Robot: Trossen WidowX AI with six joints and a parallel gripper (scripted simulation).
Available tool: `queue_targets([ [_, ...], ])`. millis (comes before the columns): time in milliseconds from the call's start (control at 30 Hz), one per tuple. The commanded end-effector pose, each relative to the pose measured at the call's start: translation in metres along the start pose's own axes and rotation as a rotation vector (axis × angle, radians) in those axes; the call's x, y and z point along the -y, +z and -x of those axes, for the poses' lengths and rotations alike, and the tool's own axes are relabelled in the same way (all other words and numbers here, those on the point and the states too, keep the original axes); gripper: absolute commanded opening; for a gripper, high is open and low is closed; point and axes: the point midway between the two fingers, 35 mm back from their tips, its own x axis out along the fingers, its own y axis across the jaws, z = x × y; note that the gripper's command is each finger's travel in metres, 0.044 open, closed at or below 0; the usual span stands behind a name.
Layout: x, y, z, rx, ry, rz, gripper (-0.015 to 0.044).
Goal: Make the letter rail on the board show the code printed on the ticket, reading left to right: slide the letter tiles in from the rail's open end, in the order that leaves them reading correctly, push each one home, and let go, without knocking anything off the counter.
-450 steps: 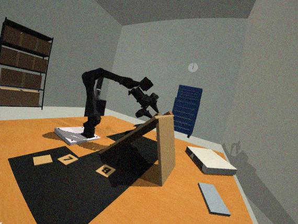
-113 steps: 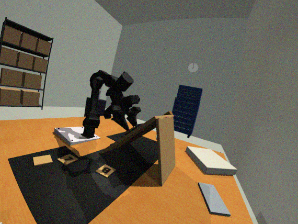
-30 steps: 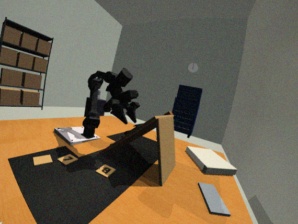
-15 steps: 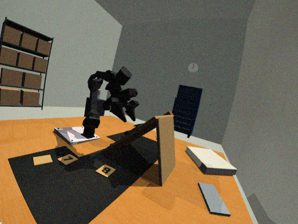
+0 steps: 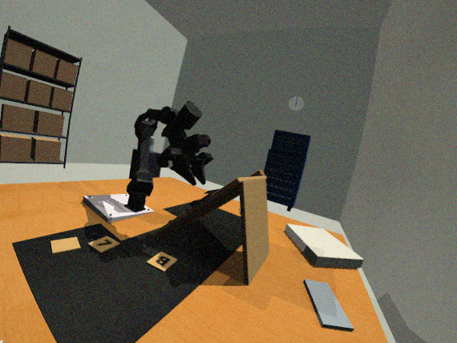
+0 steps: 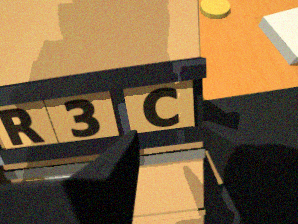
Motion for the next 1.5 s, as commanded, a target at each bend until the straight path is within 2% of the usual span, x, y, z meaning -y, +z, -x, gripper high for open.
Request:
queue_targets([
  [0,0.000,0.000,0.000,0.000,0.000,0.000,0.0085],
  [100,0.000,0.000,0.000,0.000,0.000,0.000,0.0006],
  [133,0.000,0.000,0.000,0.000,0.000,0.000,0.0000],
  [500,0.000,0.000,0.000,-0.007,-0.001,-0.001,0.0000],
  [1067,0.032,0.024,-0.016,-0.660,-0.001,0.005,0.0000],
  [1467,0.032,0.024,-0.017,-0.687,0.001,0.007,0.0000],
])
